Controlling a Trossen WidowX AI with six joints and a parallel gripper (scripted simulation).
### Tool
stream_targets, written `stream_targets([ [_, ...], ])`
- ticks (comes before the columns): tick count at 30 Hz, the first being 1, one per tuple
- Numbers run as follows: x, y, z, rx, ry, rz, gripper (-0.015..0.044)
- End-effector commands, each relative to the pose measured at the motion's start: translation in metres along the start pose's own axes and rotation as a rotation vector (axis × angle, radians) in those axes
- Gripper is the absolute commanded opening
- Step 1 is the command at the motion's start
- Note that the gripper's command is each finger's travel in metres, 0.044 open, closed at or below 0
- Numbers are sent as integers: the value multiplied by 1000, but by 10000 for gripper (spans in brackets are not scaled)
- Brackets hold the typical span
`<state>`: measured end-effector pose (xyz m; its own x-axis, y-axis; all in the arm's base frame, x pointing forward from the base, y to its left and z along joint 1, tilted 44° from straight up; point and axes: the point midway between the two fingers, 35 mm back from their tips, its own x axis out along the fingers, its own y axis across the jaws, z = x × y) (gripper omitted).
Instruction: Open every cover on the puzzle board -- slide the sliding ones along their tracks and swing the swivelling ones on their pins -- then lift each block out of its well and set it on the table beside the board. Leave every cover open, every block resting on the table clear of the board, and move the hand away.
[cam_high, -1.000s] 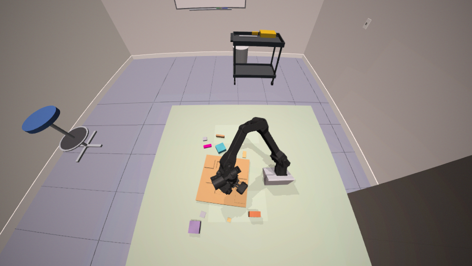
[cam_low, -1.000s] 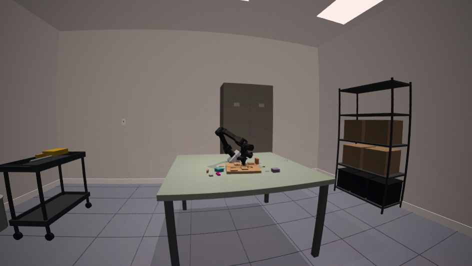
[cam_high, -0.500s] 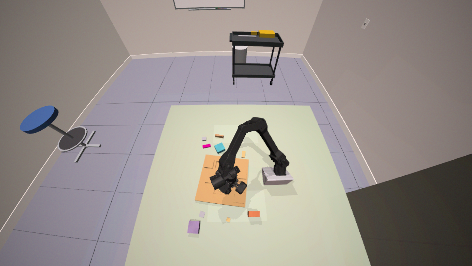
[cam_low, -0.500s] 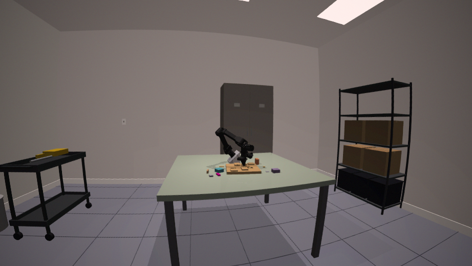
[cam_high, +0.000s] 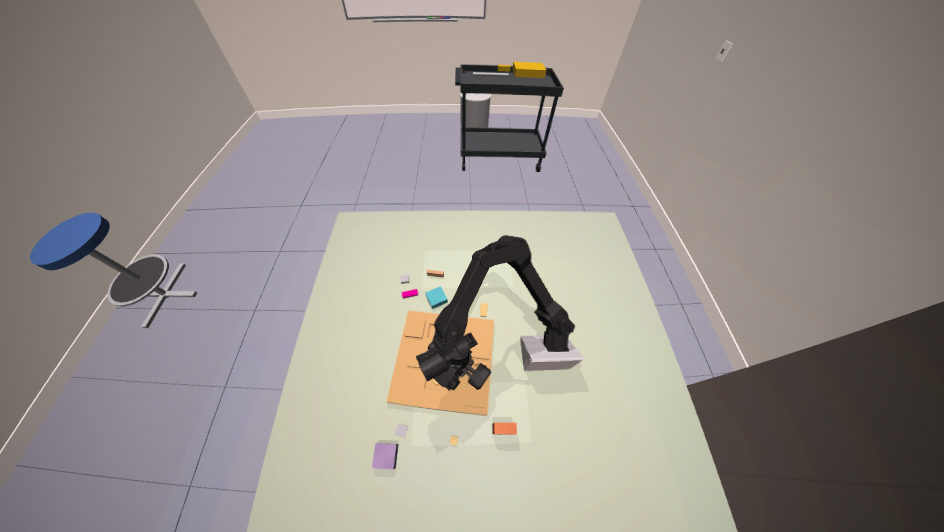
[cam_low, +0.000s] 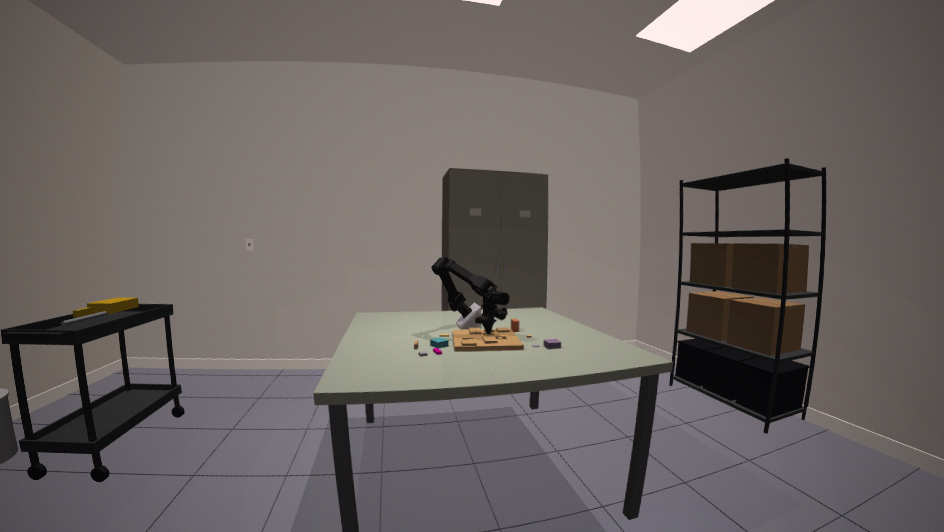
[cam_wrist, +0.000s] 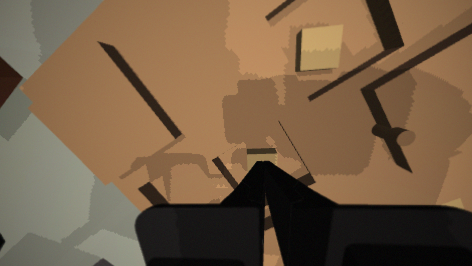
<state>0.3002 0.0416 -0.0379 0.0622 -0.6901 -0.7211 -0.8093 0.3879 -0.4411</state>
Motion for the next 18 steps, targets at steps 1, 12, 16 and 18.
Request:
stream_targets([
  [1, 1, -1, -1, -2, 4, 0, 0],
  [12, -7, 0, 0, -1, 2, 0, 0],
  [16, -7, 0, -1, -6, 6, -1, 26],
  [18, -15, 0, 0, -5, 5, -1, 79],
])
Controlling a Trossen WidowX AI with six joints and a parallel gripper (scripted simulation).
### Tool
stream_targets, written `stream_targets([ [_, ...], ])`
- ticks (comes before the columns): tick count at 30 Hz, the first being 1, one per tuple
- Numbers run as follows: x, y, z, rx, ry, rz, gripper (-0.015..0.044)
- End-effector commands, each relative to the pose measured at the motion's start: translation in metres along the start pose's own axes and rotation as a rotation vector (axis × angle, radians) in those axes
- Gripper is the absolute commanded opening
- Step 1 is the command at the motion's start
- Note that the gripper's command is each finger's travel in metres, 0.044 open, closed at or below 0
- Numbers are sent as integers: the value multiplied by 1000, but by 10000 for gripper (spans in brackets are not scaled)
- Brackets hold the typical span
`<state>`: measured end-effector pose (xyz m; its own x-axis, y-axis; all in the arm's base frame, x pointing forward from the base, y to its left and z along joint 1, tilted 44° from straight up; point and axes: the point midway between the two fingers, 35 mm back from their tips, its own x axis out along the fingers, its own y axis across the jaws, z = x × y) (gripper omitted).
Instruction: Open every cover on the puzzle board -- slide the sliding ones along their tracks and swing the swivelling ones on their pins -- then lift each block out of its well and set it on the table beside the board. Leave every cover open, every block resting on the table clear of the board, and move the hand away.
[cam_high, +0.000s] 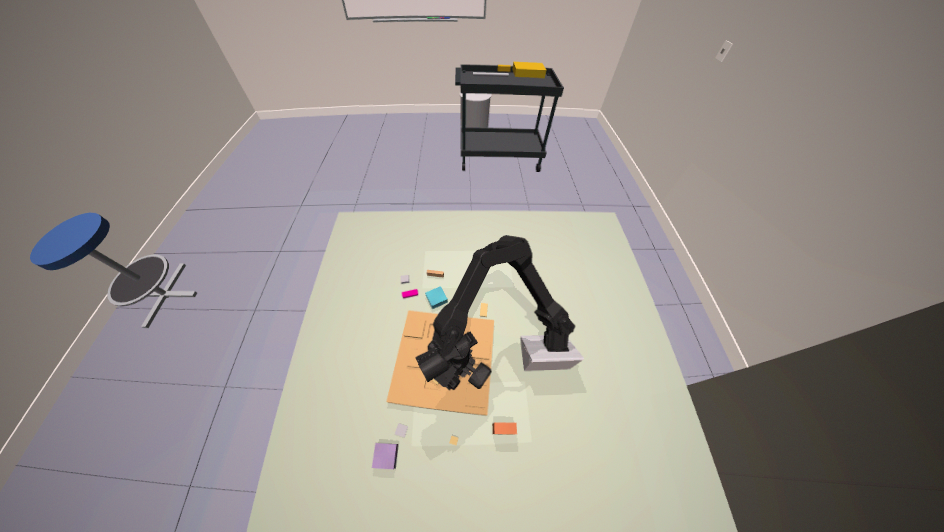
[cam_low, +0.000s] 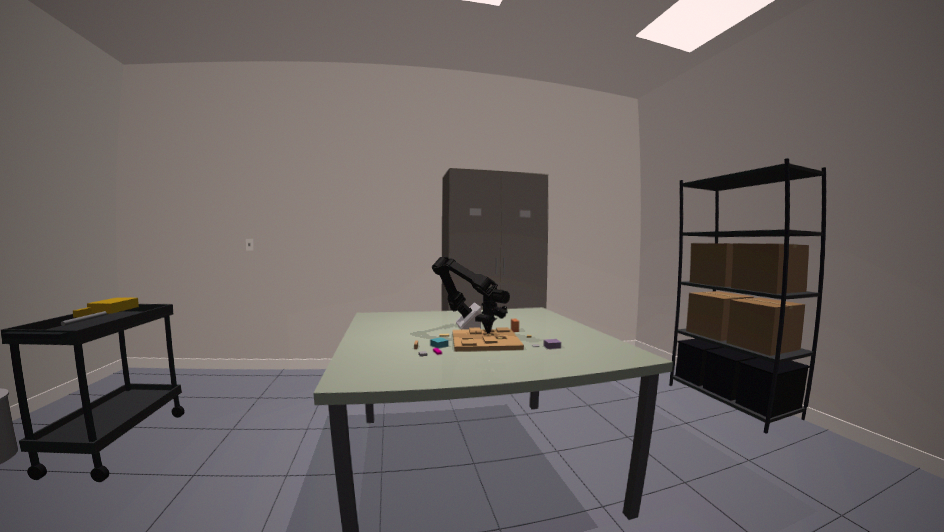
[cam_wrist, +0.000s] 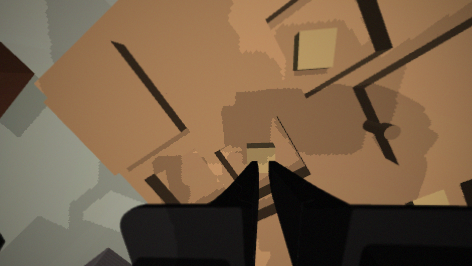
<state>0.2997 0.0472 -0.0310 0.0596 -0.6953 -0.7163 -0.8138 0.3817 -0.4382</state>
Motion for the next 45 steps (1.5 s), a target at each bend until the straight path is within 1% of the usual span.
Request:
stream_targets([
  [1, -12, 0, 1, 3, -3, 2, 105],
  [2, -17, 0, 2, 4, -4, 2, 131],
  [3, -23, 0, 2, 5, -5, 3, 144],
  [8, -51, 0, 1, 2, -5, 4, 144],
  [10, -55, 0, 0, -1, -5, 4, 144],
  [15, -48, -1, 1, 0, -5, 4, 144],
  [25, -21, -1, 1, 0, -4, 3, 144],
  [45, -19, 0, 1, 0, -4, 3, 144],
])
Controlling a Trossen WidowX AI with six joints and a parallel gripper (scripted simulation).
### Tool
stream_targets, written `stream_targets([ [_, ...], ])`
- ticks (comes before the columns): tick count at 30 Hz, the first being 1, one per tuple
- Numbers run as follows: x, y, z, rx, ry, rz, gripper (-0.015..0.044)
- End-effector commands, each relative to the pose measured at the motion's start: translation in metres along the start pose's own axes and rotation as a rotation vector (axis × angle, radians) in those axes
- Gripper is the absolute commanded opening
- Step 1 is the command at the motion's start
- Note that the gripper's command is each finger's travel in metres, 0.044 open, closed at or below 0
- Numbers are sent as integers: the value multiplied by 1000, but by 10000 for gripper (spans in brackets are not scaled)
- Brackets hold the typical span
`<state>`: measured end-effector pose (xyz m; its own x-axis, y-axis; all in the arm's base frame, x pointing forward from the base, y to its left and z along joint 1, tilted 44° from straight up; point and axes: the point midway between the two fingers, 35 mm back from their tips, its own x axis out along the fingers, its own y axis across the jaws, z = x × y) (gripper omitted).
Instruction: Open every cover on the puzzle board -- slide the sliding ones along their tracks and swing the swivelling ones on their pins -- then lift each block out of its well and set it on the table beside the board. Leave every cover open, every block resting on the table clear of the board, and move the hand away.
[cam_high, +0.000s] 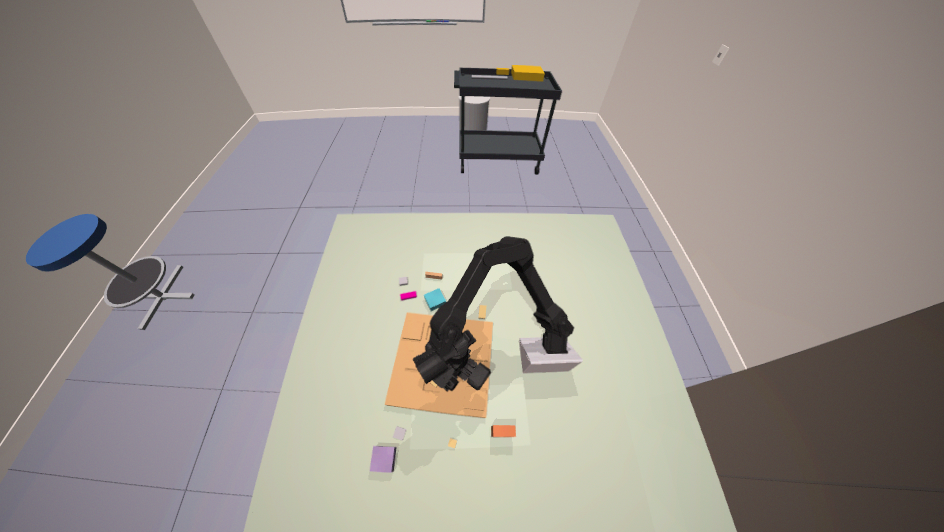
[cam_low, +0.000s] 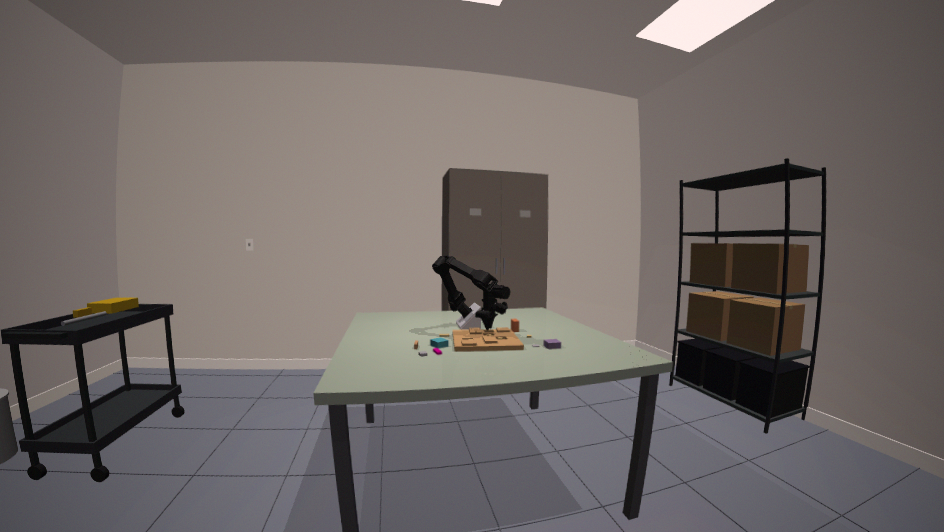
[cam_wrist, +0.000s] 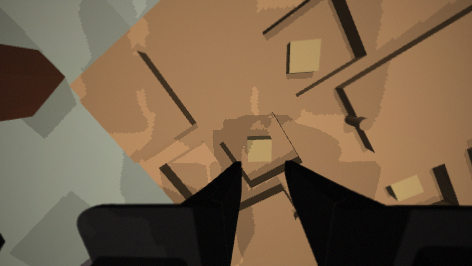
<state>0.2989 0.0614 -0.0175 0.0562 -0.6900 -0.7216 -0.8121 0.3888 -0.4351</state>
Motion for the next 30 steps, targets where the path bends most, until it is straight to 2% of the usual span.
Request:
stream_targets([
  [1, 0, 0, 0, -4, 0, -4, 144],
  [30, 21, -1, 0, -4, 1, -5, 144],
])
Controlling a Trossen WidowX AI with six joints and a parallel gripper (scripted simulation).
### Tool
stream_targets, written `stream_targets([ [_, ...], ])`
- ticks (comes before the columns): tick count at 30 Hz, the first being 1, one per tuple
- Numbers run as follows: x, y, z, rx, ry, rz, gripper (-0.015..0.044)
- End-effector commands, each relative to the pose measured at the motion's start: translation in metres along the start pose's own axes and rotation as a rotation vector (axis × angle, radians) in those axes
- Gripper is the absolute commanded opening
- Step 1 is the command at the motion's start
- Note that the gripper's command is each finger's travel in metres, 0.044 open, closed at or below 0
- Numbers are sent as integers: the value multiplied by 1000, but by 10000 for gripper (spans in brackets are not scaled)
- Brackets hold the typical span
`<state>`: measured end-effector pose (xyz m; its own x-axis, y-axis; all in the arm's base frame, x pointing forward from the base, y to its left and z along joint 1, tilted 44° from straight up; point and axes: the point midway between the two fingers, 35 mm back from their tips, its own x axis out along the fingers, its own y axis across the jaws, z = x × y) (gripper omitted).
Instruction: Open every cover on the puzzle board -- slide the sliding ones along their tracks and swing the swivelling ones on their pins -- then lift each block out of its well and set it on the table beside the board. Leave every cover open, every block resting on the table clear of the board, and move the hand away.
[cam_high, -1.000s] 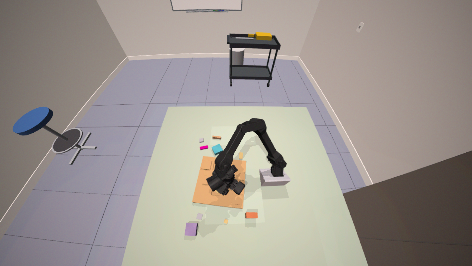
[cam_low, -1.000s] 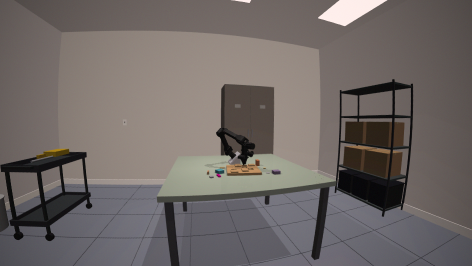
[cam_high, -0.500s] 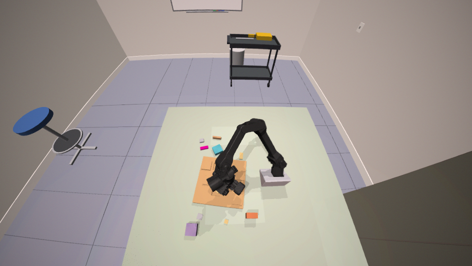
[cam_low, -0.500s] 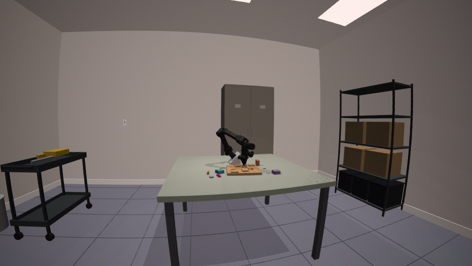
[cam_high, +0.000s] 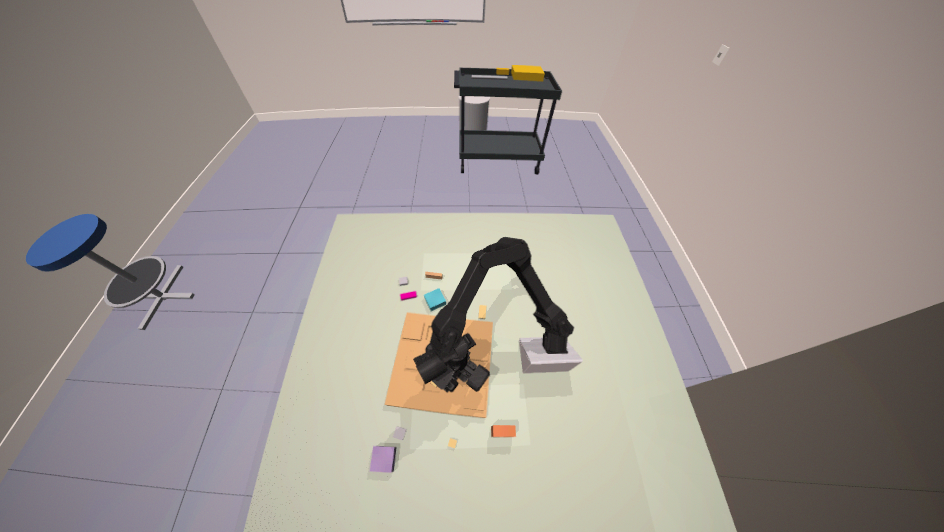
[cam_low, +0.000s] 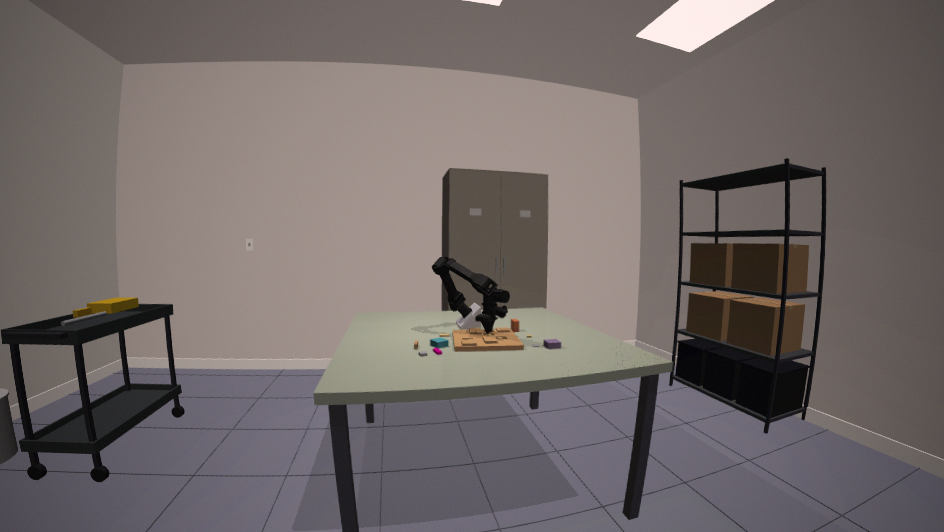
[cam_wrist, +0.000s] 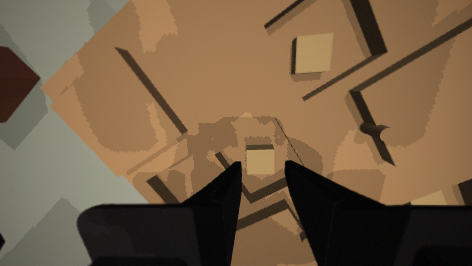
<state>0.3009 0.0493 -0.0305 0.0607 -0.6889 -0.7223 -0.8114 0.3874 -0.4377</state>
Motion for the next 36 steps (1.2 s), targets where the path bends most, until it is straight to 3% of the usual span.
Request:
stream_targets([
  [1, 4, 0, -1, -5, 4, -2, 144],
  [22, 15, 0, -1, -5, 5, -2, 144],
  [31, 13, 0, -1, 0, 2, 0, 84],
  [36, 13, 0, 0, 0, 2, 0, 80],
])
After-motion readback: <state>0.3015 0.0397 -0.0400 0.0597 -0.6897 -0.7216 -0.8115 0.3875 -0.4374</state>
